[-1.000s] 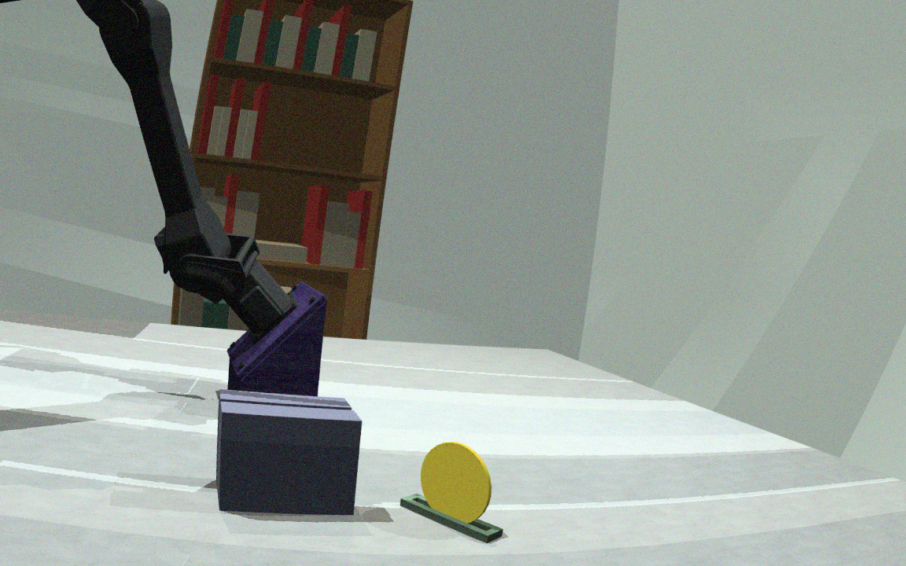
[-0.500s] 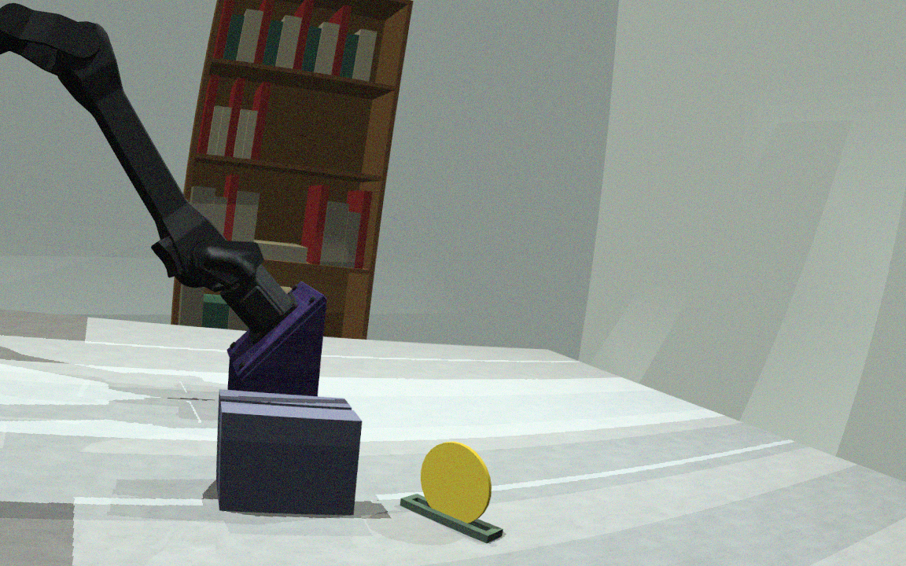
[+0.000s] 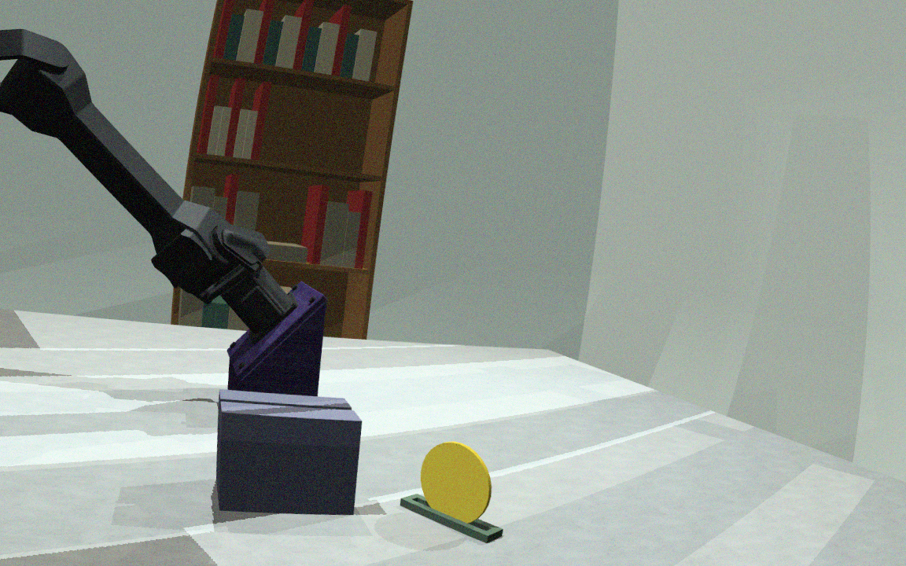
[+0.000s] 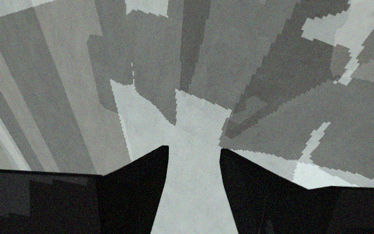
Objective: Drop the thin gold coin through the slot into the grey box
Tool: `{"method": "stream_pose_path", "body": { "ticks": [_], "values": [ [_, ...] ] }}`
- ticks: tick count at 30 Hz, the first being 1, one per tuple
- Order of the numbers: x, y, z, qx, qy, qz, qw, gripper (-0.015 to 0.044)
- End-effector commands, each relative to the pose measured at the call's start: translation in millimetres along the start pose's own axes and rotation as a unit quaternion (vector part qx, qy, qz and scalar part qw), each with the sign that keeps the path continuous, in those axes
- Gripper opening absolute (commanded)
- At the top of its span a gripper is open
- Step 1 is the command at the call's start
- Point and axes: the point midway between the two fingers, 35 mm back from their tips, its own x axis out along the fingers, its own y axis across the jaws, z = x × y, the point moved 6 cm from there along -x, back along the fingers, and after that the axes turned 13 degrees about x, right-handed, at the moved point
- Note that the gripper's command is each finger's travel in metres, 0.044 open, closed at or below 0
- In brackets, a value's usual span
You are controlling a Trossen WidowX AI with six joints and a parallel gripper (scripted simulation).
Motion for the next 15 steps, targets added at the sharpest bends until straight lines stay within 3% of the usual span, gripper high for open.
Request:
{"method": "stream_pose_path", "body": {
  "ticks": [1,9,15],
  "values": [
    [27,33,-50,-0.074,0.053,-0.031,0.995,0.0161],
    [63,87,-179,-0.278,0.131,-0.105,0.946,0.0161],
    [69,101,-294,-0.460,0.148,-0.164,0.860,0.0161]
  ]
}}
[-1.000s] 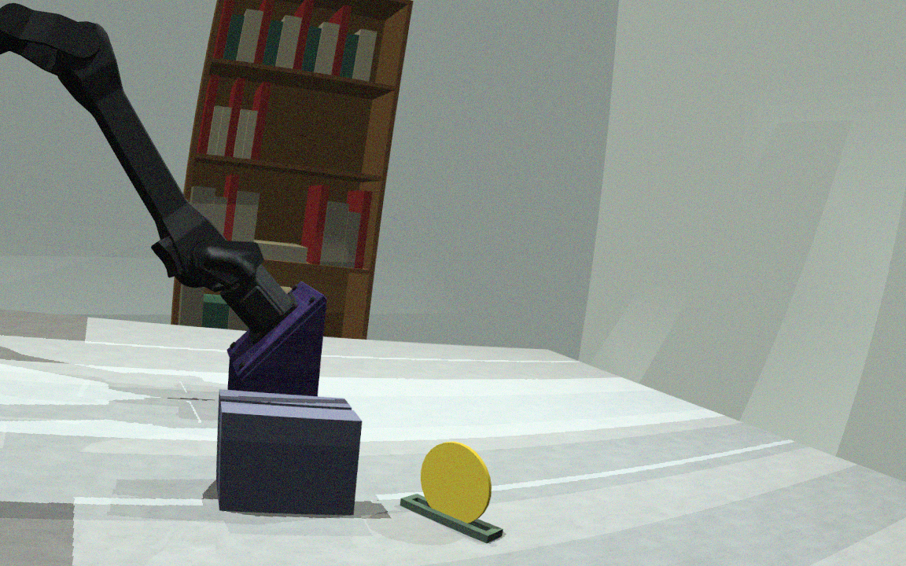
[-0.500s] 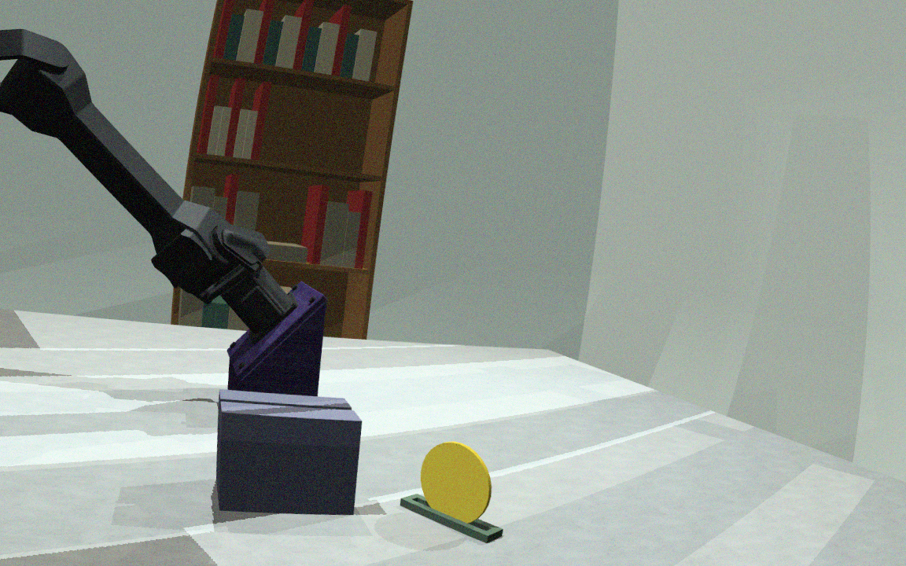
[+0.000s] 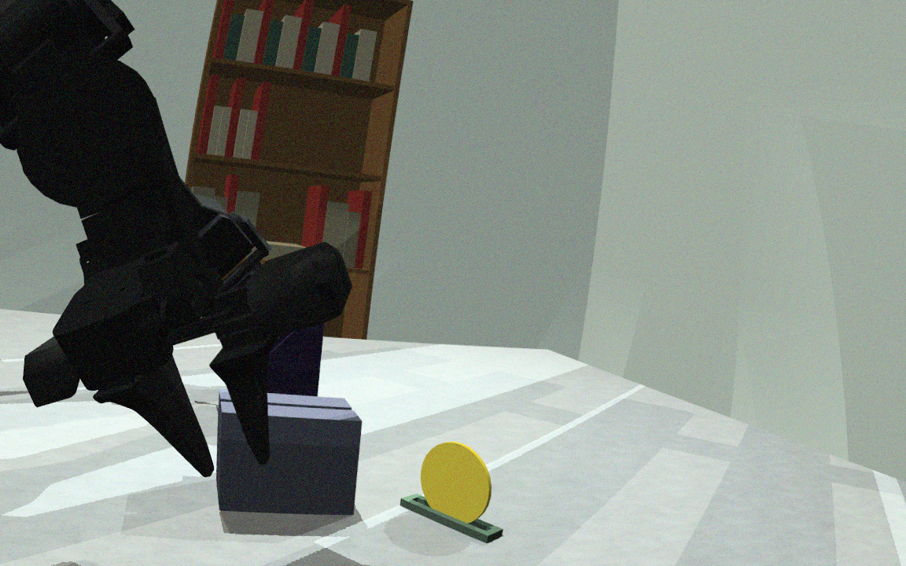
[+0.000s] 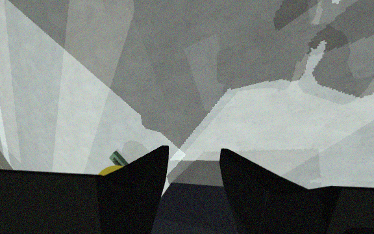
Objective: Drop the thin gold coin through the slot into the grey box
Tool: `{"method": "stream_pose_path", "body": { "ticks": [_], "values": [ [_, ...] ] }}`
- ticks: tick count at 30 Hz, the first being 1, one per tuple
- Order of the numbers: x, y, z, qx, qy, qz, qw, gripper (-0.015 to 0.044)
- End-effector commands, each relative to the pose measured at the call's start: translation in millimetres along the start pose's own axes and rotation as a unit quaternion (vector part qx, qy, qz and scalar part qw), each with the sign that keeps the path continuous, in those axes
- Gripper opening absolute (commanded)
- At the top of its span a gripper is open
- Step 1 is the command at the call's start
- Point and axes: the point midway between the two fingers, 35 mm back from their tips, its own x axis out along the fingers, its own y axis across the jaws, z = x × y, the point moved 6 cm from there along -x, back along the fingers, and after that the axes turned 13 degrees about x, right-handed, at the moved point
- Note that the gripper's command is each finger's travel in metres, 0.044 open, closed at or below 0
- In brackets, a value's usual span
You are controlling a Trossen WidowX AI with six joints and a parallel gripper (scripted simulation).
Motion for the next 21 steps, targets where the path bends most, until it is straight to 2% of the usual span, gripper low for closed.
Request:
{"method": "stream_pose_path", "body": {
  "ticks": [1,5,11,16,21],
  "values": [
    [10,49,-47,-0.120,0.009,-0.056,0.991,0.0161],
    [18,94,-103,-0.249,-0.001,-0.122,0.961,0.0161],
    [29,136,-180,-0.410,-0.038,-0.213,0.886,0.0161],
    [32,138,-183,-0.414,-0.040,-0.215,0.883,0.0161],
    [61,126,-175,-0.414,-0.040,-0.216,0.883,0.0161]
  ]
}}
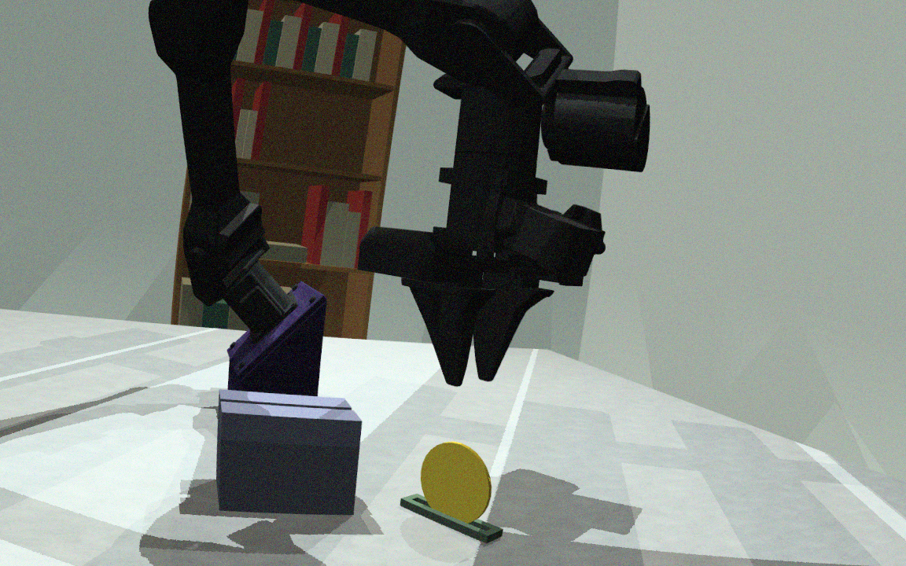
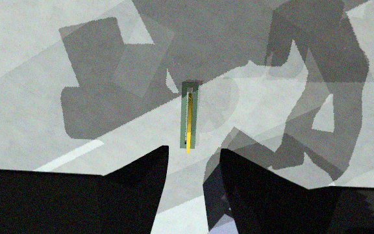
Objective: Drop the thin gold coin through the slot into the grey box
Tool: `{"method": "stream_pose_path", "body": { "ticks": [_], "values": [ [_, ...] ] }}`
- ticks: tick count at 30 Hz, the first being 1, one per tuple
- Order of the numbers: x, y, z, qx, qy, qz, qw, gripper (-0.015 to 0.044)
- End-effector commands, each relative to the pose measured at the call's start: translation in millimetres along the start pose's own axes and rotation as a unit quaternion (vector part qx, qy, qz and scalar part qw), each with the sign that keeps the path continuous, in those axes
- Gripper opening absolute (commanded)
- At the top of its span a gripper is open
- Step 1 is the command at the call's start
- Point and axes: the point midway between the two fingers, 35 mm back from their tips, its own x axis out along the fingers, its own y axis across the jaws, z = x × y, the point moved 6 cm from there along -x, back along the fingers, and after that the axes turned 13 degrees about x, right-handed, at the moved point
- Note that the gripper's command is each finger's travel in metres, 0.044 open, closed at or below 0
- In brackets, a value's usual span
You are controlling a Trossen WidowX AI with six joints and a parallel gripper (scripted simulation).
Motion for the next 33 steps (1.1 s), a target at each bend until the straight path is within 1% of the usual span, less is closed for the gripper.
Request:
{"method": "stream_pose_path", "body": {
  "ticks": [1,3,6,33],
  "values": [
    [16,0,-3,-0.006,0.006,-0.005,1.000,0.0161],
    [18,1,-2,-0.006,0.006,-0.005,1.000,0.0161],
    [31,2,-2,-0.006,0.006,-0.005,1.000,0.0161],
    [71,2,-1,-0.006,0.005,-0.005,1.000,0.0161]
  ]
}}
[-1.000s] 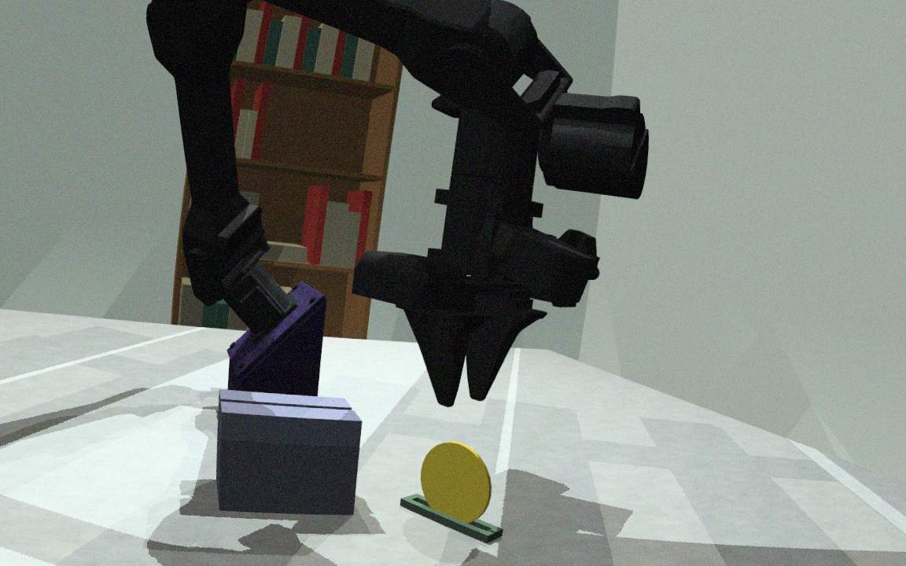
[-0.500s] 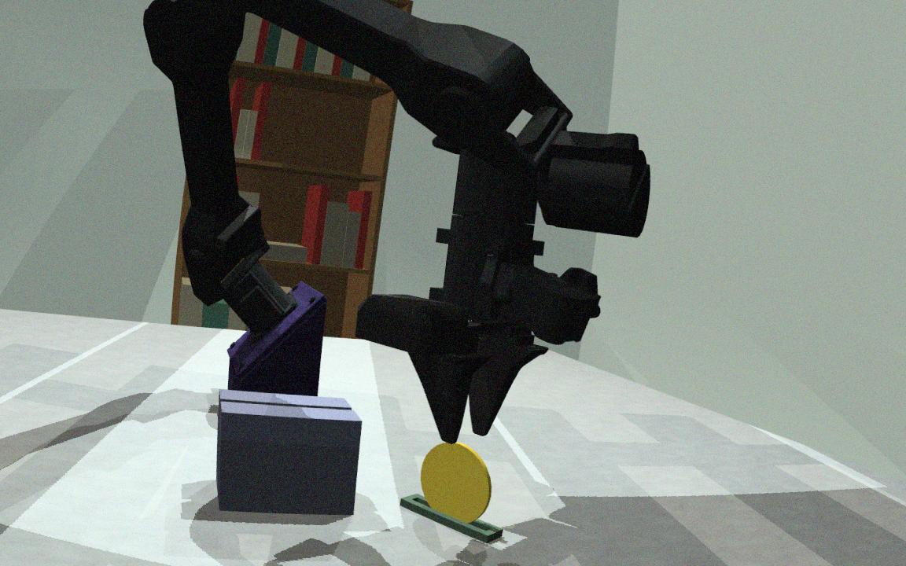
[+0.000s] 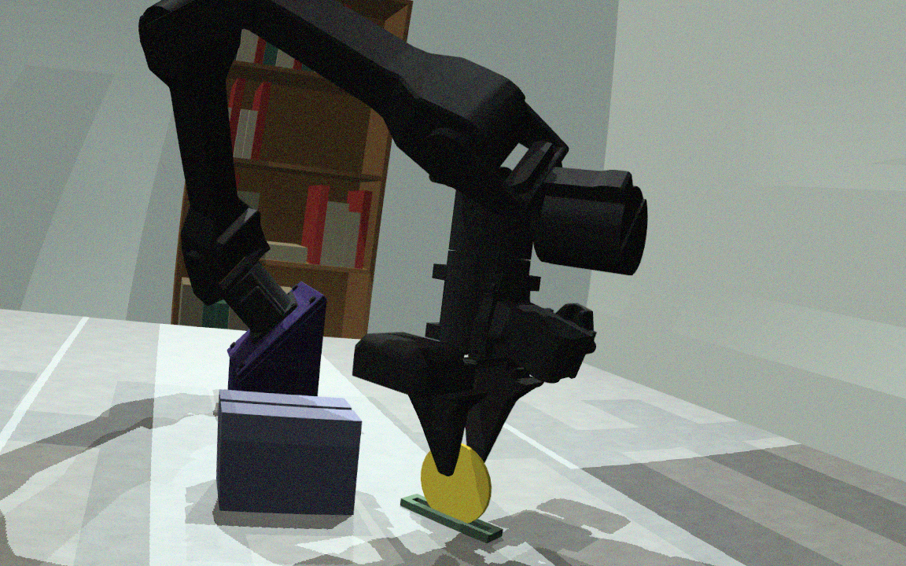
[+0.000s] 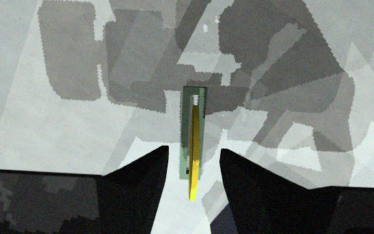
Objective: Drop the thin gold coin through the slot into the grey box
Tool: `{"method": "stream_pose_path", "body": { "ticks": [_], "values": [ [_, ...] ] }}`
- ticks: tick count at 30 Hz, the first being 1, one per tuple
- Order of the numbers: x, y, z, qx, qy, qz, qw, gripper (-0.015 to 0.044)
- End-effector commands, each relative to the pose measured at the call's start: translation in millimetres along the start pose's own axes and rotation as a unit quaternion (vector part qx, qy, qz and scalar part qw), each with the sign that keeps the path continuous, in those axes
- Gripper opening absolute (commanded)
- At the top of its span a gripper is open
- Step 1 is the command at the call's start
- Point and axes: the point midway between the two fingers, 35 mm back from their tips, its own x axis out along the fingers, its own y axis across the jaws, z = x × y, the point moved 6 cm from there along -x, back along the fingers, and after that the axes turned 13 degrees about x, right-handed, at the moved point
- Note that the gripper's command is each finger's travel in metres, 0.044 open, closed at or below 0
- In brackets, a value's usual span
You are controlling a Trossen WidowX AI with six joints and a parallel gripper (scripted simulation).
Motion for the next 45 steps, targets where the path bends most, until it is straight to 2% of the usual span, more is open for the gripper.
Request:
{"method": "stream_pose_path", "body": {
  "ticks": [1,20,26,36,45],
  "values": [
    [7,0,-1,-0.004,0.000,-0.002,1.000,0.0161],
    [35,-1,-4,-0.004,0.001,-0.004,1.000,0.0161],
    [35,-1,-4,-0.004,0.001,-0.004,1.000,0.0003],
    [35,-1,-4,-0.004,0.001,-0.004,1.000,0.0000],
    [15,0,-1,-0.004,0.000,-0.002,1.000,0.0000]
  ]
}}
